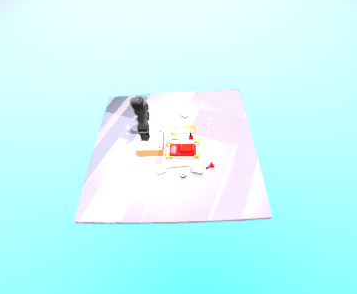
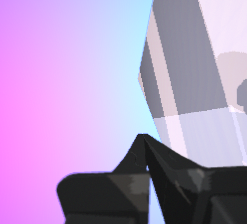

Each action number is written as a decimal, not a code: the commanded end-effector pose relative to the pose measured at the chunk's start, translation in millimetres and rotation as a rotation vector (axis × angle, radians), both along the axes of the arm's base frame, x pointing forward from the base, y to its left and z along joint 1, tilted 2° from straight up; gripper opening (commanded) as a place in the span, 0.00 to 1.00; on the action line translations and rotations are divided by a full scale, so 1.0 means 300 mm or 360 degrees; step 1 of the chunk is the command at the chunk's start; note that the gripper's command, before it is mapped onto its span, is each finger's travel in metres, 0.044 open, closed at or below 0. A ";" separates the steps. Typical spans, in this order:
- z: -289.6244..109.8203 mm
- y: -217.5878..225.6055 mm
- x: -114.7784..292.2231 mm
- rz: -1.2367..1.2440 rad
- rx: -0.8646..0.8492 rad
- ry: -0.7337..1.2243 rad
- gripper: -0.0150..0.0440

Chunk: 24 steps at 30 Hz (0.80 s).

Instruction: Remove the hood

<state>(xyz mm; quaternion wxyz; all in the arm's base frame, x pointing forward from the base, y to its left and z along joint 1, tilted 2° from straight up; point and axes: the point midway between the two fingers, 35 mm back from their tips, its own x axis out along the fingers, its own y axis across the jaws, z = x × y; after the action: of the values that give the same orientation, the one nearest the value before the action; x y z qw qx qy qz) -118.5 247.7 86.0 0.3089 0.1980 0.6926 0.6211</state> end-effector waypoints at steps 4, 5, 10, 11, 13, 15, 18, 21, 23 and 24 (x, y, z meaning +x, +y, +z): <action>-0.017 0.068 0.069 -0.0134 -0.0005 -0.0084 0.43; -0.024 0.094 0.099 -0.0186 -0.0009 -0.0119 0.48; -0.057 0.198 0.265 -0.0434 -0.0051 -0.0296 0.70; -0.063 0.214 0.301 -0.0481 -0.0063 -0.0332 0.74; -0.075 0.242 0.375 -0.0572 -0.0092 -0.0404 0.83; -0.087 0.263 0.452 -0.0658 -0.0126 -0.0476 0.92; -0.103 0.281 0.570 -0.0780 -0.0188 -0.0582 1.00; -0.118 0.284 0.689 -0.0891 -0.0261 -0.0687 1.00; -0.127 0.277 0.769 -0.0958 -0.0316 -0.0754 1.00; -0.131 0.270 0.808 -0.0990 -0.0346 -0.0787 1.00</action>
<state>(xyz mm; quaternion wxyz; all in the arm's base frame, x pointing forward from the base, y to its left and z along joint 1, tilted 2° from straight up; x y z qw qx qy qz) 93.3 331.6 48.7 0.6257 0.2163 0.5787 0.4762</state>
